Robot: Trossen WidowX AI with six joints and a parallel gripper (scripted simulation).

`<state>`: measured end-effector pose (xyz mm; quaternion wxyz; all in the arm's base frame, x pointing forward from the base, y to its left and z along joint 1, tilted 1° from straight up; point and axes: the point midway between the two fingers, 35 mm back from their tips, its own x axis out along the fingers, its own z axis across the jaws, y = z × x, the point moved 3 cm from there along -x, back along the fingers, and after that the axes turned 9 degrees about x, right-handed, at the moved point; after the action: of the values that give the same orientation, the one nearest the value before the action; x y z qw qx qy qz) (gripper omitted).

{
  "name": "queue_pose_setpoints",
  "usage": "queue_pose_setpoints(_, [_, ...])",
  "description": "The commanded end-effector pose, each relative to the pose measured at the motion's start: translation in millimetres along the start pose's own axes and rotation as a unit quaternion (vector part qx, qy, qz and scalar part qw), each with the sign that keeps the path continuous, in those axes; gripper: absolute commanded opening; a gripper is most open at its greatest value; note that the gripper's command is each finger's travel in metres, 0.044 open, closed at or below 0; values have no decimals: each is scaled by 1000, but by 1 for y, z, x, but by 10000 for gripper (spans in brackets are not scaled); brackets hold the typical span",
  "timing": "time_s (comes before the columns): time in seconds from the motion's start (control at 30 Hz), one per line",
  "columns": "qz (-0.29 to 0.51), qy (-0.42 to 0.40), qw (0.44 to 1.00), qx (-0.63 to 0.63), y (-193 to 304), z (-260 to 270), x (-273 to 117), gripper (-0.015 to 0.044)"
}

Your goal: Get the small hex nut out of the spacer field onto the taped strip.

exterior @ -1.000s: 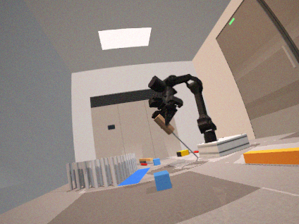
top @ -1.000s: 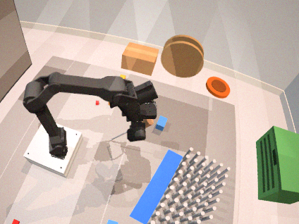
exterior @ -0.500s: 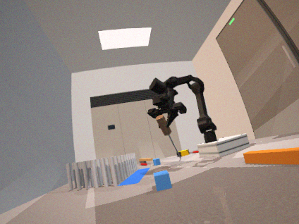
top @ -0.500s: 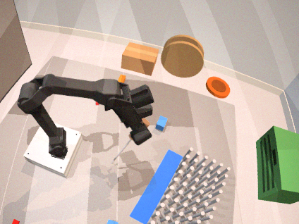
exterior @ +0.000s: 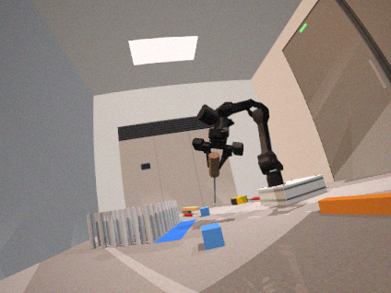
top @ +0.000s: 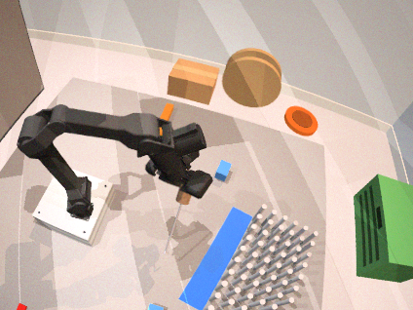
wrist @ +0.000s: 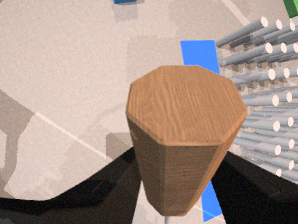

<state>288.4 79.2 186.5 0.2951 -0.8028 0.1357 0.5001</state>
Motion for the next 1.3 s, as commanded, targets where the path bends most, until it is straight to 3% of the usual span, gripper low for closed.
queue_pose_setpoints(0.0, [6,7,999,-53,7,-1,-2,0])
queue_pose_setpoints(0.63, [45,21,936,-350,38,-6,-9,0])
queue_pose_setpoints(1.27, [90,6,785,-613,69,-7,-15,0])
